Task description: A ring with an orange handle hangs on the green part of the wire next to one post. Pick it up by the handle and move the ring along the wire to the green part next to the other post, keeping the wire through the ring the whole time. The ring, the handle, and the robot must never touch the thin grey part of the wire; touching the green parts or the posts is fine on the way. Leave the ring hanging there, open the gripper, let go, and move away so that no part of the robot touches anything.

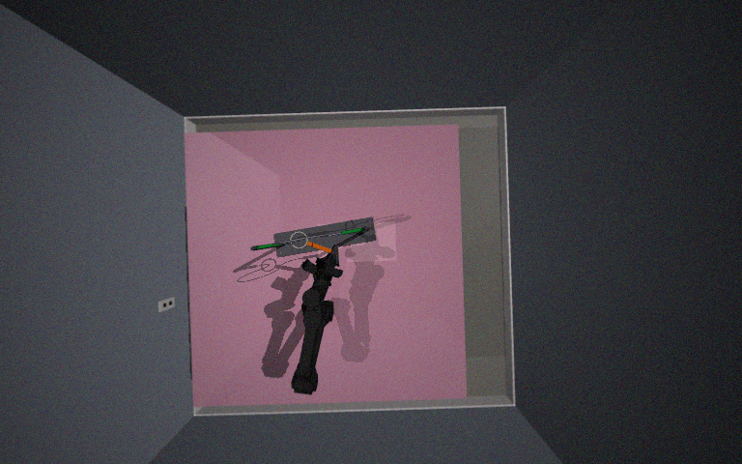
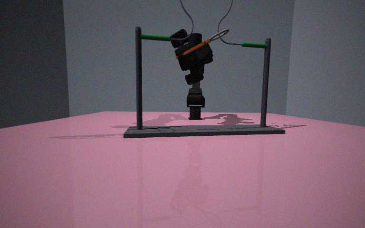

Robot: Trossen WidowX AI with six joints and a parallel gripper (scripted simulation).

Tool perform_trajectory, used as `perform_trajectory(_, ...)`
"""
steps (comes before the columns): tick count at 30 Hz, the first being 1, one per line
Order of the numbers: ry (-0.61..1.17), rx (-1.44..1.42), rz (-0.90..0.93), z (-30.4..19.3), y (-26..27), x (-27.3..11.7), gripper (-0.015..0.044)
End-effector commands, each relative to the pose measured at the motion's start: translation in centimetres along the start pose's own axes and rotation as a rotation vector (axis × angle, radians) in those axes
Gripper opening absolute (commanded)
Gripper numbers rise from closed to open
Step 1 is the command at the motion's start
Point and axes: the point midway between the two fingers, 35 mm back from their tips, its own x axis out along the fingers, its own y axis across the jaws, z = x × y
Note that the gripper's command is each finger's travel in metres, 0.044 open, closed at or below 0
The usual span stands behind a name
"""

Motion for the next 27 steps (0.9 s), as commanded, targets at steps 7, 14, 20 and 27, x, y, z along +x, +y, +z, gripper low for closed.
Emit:
perform_trajectory(7,0.027,0.211,0.114,0.4,3.4,-0.8,-0.0150)
perform_trajectory(14,0.046,0.363,0.202,1.1,5.8,-1.5,-0.0150)
perform_trajectory(20,0.062,0.491,0.276,2.1,7.7,-2.3,-0.0150)
perform_trajectory(27,0.080,0.633,0.358,3.4,9.6,-3.3,-0.0150)
